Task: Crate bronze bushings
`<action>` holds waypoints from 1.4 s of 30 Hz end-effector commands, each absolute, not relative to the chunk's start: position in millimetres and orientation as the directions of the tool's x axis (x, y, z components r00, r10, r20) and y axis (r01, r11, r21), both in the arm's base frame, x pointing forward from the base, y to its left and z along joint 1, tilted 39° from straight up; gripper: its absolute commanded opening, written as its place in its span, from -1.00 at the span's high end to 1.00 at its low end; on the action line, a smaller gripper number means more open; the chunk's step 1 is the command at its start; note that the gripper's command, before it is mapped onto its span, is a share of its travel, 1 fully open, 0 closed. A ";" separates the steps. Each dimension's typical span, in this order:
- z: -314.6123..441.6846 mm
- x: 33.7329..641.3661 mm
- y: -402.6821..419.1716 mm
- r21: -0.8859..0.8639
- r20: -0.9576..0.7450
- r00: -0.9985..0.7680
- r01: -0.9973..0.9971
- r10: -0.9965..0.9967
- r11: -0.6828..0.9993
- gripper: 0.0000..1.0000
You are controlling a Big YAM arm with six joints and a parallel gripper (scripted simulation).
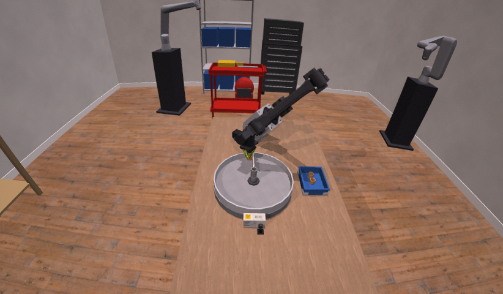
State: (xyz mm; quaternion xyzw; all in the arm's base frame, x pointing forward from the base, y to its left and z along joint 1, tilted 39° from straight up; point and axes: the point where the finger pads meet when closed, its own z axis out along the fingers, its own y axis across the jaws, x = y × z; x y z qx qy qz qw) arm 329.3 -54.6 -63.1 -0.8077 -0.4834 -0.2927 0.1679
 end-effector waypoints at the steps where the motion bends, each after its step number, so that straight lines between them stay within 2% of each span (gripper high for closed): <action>1: -60.7 332.2 -57.6 0.021 0.636 0.362 0.875 0.682 -0.484 0.75; 42: -65.2 330.3 -52.8 0.010 0.636 0.363 0.878 0.681 -0.478 0.75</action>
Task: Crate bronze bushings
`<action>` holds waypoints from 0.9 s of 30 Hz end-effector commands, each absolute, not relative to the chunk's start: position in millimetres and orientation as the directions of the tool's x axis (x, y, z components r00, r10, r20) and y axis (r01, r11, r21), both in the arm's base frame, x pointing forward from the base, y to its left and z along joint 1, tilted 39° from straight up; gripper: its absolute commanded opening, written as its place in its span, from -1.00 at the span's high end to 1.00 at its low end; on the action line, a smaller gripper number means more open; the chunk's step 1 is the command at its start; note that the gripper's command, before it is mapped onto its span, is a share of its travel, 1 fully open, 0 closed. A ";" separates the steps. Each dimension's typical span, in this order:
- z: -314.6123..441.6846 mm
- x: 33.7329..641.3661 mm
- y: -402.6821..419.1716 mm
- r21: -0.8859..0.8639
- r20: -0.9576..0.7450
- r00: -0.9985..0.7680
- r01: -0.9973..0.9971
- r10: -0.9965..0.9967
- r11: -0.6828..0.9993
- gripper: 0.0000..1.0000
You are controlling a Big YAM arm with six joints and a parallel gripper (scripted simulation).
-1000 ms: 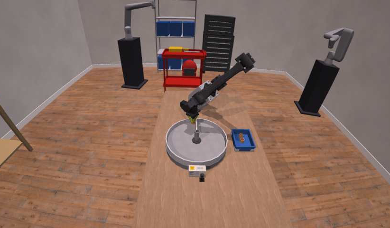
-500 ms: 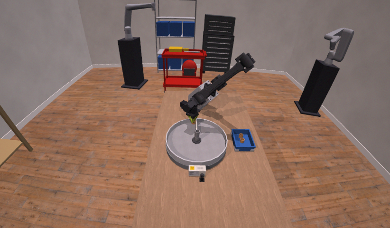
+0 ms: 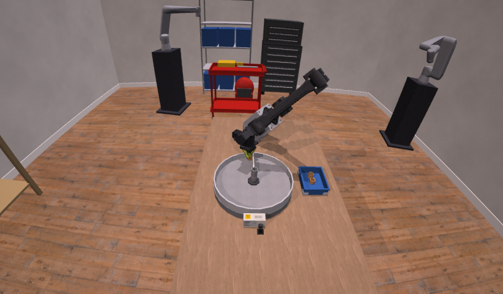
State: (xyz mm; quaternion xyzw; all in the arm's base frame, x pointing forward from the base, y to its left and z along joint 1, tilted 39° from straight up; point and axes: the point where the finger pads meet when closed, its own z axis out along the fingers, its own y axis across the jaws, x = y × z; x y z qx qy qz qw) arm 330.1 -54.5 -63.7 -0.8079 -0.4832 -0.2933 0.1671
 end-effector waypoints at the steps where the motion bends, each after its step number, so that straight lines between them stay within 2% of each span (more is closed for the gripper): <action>1: -65.2 330.3 -52.8 0.010 0.636 0.363 0.878 0.681 -0.478 0.75; 24: -65.2 330.3 -52.8 0.010 0.636 0.363 0.878 0.681 -0.478 0.75; 25: -65.2 330.3 -52.8 0.010 0.636 0.363 0.878 0.681 -0.478 1.00; 27: -65.2 330.3 -52.8 0.010 0.636 0.363 0.878 0.681 -0.478 1.00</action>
